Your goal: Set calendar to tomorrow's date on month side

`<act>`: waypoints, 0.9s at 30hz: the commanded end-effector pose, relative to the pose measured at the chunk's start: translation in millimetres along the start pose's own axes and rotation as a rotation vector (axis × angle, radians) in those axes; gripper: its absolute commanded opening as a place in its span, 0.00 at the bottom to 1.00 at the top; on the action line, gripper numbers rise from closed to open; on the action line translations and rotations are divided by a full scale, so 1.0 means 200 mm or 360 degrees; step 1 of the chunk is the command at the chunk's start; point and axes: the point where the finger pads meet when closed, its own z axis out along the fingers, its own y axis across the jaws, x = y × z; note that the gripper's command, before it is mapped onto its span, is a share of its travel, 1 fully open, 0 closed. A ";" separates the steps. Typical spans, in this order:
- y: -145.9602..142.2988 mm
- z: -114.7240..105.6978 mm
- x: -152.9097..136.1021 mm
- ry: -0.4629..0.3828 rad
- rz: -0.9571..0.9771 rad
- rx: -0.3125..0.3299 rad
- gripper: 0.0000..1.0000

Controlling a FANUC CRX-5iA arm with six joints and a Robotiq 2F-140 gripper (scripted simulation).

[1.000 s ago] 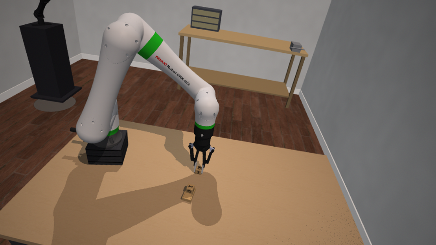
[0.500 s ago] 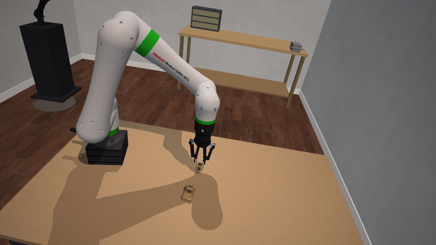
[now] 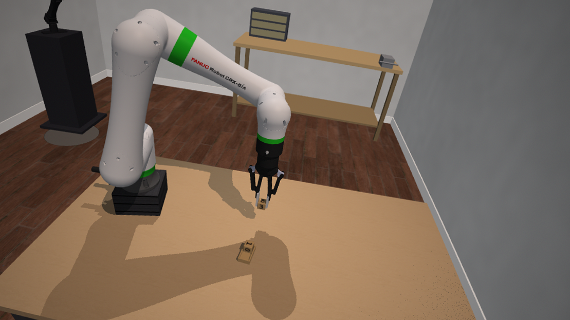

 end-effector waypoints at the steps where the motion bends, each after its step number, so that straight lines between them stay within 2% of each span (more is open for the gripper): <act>1: 0.00 0.00 0.00 0.0000 0.0000 0.0001 0.25; 12: 0.00 0.00 0.01 0.0000 -0.0055 0.0001 0.25; 27: 0.01 -0.01 0.10 0.0000 -0.0921 0.0001 0.25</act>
